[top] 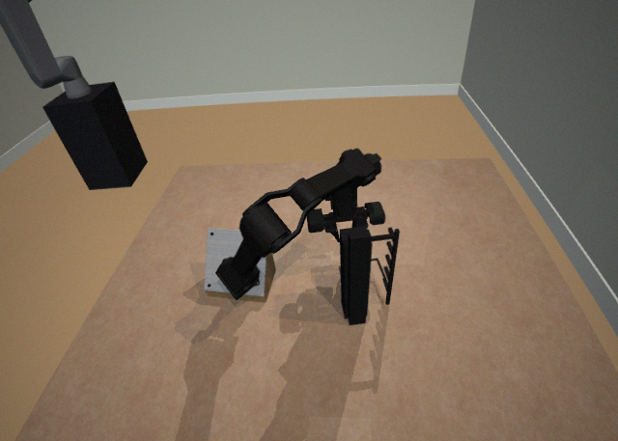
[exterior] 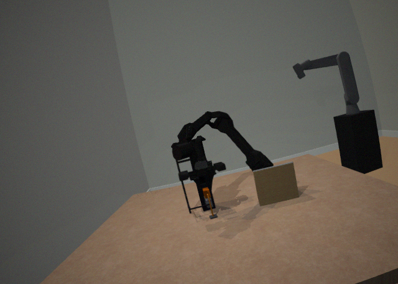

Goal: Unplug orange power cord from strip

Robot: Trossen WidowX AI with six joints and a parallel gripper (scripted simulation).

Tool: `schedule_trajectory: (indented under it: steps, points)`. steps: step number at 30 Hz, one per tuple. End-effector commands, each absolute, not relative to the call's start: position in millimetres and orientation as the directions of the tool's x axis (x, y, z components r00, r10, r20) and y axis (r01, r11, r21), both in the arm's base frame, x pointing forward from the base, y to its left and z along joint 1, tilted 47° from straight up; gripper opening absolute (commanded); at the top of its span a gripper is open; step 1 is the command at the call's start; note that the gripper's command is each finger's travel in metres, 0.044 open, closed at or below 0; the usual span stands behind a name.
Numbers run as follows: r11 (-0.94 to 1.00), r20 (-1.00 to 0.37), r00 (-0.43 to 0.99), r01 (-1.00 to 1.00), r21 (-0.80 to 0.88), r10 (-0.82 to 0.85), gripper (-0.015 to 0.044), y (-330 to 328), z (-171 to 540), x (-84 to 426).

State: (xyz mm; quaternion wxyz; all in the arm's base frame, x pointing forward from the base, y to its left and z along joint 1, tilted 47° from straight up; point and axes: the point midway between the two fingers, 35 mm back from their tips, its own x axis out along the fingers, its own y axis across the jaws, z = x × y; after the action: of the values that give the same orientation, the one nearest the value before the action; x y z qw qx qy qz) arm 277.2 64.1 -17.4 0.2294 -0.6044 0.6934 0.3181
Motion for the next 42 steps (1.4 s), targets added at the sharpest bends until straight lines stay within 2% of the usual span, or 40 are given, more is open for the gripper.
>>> schedule_trajectory:
  steps: [1, 28, 42]
  points:
    - [0.066, -0.689, -0.169, -0.983, 0.174, -0.705, 0.0160, 62.5, -19.1, 276.1]
    - [0.066, -0.687, -0.170, -0.982, 0.175, -0.707, 0.0160, 34.2, 9.0, 278.0]
    - [0.066, -0.686, -0.170, -0.982, 0.175, -0.707, 0.0160, 25.6, 1.2, 276.0]
